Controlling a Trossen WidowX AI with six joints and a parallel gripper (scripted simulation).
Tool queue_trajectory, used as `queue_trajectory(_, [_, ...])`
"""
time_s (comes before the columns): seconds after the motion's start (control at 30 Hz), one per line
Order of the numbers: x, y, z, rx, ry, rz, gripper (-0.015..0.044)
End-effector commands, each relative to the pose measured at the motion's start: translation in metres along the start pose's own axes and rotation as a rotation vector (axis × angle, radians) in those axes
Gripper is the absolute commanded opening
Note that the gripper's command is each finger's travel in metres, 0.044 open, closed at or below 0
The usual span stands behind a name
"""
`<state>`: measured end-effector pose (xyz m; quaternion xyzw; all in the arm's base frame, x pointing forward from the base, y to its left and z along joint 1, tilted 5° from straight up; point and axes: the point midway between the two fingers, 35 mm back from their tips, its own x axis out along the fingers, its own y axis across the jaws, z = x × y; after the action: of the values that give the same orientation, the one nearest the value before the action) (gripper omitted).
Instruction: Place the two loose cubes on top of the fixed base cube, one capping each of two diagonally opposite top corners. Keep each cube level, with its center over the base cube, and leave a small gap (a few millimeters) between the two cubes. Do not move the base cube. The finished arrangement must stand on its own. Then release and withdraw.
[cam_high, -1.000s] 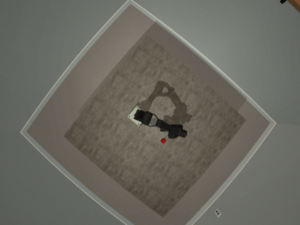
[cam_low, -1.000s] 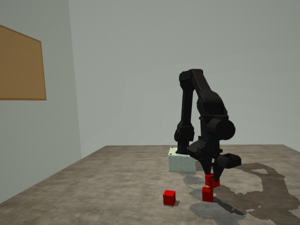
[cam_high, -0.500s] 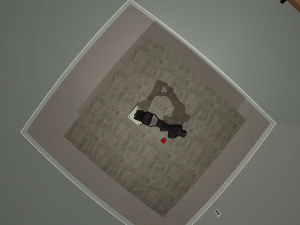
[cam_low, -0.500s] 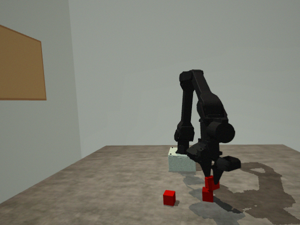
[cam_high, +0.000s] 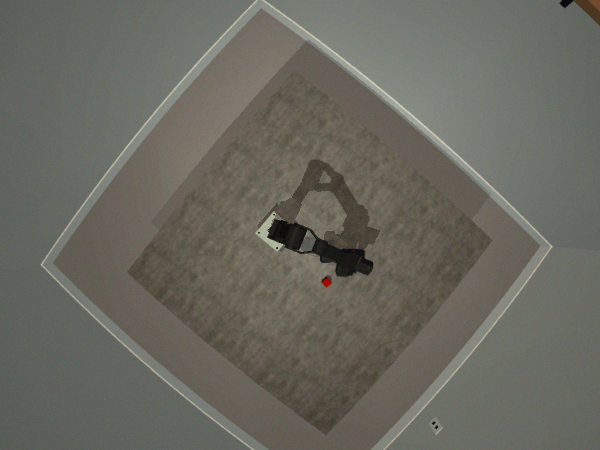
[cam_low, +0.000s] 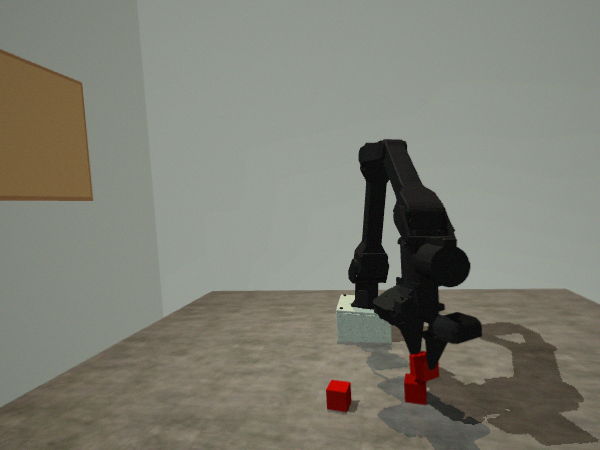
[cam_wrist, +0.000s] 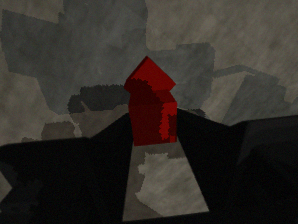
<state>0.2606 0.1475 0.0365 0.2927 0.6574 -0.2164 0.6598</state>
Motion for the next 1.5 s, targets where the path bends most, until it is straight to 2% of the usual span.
queue_trajectory(0.0, [0.000,0.000,0.001,-0.001,-0.005,-0.001,0.0205])
queue_trajectory(1.1, [-0.031,0.000,0.000,0.000,0.000,0.000,0.0205])
queue_trajectory(1.13, [-0.028,-0.002,0.000,-0.002,0.001,-0.006,0.0231])
queue_trajectory(1.2, [-0.029,-0.002,0.004,-0.063,0.001,-0.006,0.0265])
queue_trajectory(1.47, [-0.036,-0.004,0.026,-0.429,-0.001,-0.006,0.0265])
